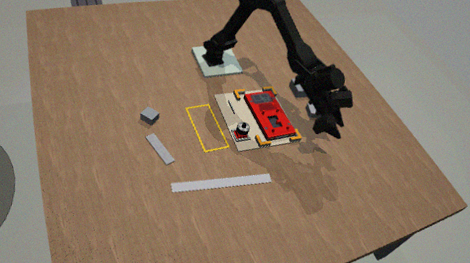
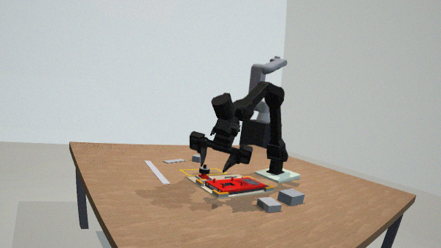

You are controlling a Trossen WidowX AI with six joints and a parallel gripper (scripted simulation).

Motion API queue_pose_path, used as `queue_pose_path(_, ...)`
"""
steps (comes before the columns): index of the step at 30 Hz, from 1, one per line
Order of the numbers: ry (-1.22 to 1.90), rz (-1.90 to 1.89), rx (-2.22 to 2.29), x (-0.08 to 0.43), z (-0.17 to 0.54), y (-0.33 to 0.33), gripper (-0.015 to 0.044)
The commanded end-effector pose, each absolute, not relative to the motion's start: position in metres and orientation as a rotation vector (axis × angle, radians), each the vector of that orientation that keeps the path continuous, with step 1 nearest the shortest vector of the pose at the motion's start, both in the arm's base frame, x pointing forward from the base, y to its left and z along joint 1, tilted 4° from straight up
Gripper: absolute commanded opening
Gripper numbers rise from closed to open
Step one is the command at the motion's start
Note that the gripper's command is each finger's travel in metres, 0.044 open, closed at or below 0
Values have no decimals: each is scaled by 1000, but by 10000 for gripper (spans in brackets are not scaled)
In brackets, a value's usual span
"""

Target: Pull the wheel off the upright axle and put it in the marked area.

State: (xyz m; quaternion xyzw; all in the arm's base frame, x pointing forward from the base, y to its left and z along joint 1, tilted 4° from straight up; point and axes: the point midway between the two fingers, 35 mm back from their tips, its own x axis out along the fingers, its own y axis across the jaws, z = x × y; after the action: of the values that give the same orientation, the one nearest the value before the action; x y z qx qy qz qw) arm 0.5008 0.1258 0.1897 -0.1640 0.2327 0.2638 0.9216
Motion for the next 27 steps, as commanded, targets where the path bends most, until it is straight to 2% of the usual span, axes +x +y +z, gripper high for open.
queue_pose_path(1, 827, 175, 203, 478, 175, 53, 300)
queue_pose_path(14, 1081, -503, 876, 415, 160, -30, 300)
queue_pose_path(27, 1046, -1232, 1356, 337, 167, -82, 300)
